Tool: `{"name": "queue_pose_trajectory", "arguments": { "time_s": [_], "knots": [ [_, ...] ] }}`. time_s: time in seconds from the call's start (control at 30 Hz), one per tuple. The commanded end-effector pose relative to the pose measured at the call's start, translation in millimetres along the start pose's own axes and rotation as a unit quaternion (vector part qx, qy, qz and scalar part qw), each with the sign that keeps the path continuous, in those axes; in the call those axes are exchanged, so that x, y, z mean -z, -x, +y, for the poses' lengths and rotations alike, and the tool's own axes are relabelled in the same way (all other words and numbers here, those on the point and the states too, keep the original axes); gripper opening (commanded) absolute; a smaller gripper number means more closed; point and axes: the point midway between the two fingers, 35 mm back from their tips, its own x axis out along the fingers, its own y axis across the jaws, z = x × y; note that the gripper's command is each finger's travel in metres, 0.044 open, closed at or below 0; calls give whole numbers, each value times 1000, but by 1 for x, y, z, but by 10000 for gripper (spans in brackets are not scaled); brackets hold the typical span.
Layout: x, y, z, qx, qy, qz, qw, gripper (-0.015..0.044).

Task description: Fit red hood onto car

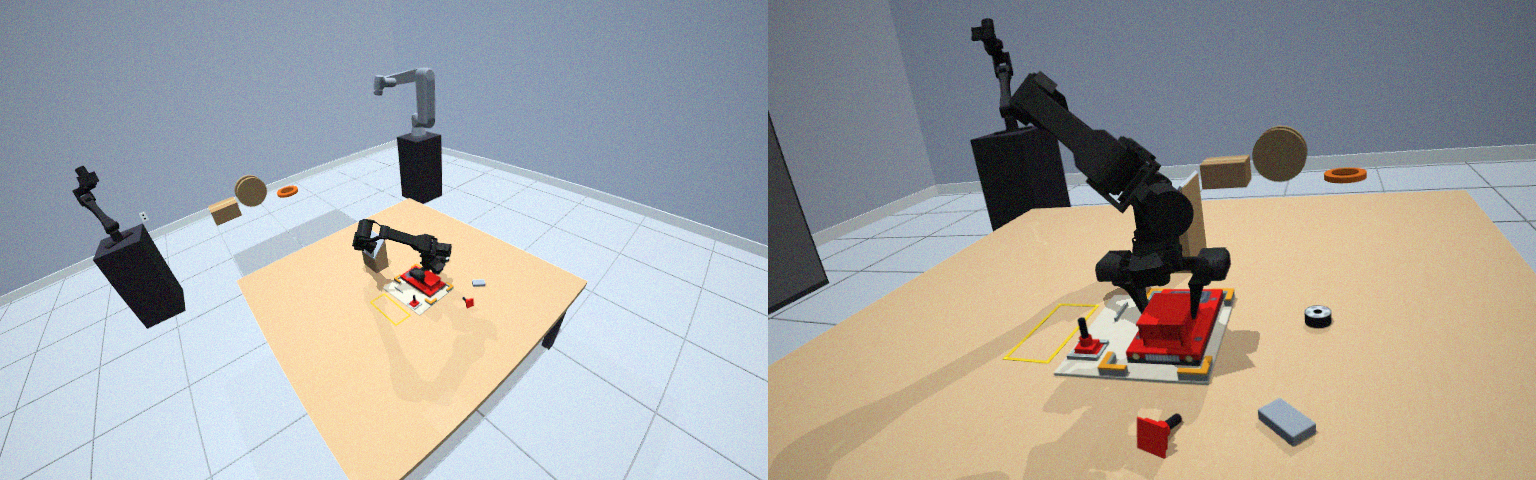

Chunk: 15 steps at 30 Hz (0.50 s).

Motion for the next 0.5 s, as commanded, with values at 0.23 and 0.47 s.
{"name": "queue_pose_trajectory", "arguments": {
  "time_s": [0.23, 0.47],
  "knots": [
    [1, -12, -1, 2, -2, 5, 1000, 0],
    [0, -13, -1, 2, -2, 5, 1000, 0]
  ]
}}
